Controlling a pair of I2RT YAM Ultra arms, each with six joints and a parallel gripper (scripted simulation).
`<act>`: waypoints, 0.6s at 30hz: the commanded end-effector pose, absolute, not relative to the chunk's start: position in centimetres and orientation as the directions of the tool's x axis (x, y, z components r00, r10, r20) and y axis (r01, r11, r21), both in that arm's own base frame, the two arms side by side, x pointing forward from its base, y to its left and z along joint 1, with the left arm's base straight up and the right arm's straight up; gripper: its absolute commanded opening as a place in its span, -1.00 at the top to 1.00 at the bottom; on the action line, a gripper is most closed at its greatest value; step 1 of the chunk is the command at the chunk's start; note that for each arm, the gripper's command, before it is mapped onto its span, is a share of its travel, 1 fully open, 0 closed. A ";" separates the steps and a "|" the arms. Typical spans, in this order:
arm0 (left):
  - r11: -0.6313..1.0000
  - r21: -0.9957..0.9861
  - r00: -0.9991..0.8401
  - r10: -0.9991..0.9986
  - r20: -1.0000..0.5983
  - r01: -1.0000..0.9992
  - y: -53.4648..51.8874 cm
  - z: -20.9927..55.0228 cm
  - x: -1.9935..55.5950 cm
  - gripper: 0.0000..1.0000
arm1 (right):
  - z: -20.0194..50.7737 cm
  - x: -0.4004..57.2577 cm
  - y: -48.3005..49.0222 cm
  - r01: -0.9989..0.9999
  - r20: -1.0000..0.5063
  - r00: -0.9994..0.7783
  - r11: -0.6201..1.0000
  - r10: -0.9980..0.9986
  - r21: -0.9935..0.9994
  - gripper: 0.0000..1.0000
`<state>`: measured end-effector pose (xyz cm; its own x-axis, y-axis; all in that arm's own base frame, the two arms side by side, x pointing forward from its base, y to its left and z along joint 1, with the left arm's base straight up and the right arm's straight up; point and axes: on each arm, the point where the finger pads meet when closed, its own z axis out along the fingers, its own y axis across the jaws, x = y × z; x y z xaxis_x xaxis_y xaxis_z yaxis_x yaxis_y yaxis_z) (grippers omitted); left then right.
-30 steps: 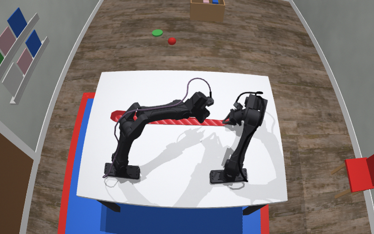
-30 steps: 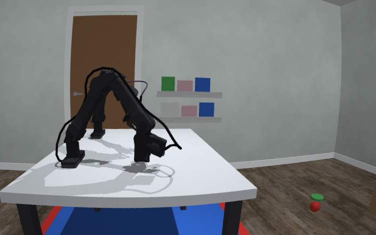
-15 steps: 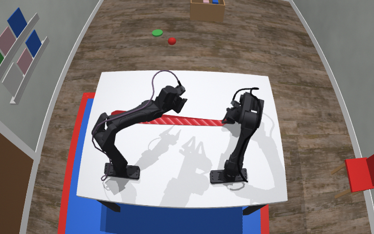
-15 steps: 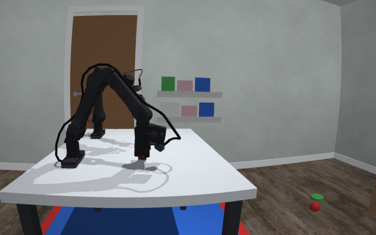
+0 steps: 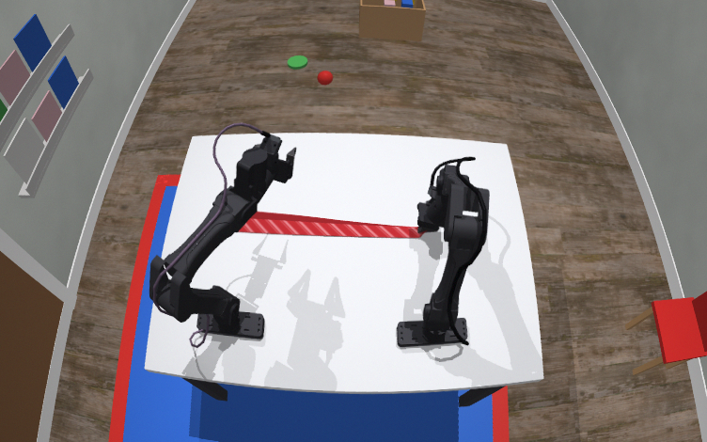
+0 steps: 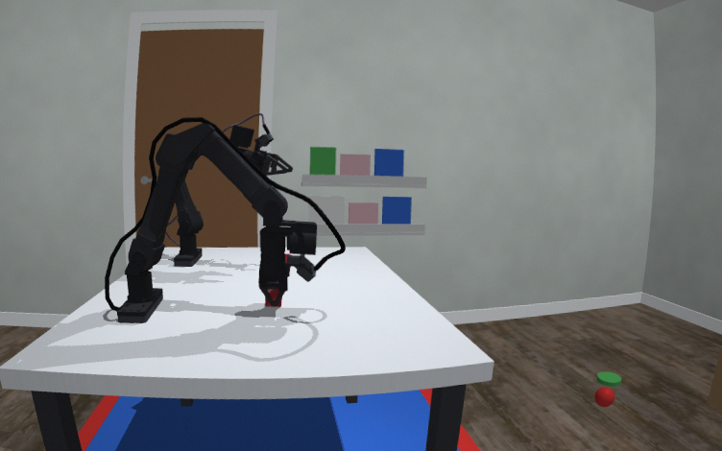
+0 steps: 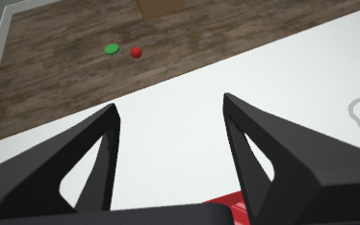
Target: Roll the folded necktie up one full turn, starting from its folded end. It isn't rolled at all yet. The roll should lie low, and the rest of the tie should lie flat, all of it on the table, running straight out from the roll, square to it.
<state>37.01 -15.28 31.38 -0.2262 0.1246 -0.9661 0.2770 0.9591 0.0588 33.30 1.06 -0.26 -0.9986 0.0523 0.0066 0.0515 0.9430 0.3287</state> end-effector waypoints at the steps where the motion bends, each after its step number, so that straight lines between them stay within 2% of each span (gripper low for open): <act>1: 0.974 0.046 -0.159 0.082 -0.984 0.220 -11.6 34.4 37.1 -0.42 | 0.2 33.9 0.4 0.066 -0.037 -0.997 0.979 0.074 0.193 0.89; 6: 0.986 0.028 -0.118 0.048 -0.992 0.164 -8.7 36.4 37.4 -0.52 | 0.3 33.9 0.5 0.069 -0.037 -0.997 0.991 0.074 0.116 0.89; 18: 0.999 -0.028 -0.009 -0.027 -1.000 0.025 -1.4 41.3 38.3 -0.90 | 0.7 33.9 0.6 0.079 -0.037 -0.997 0.980 0.074 -0.184 0.89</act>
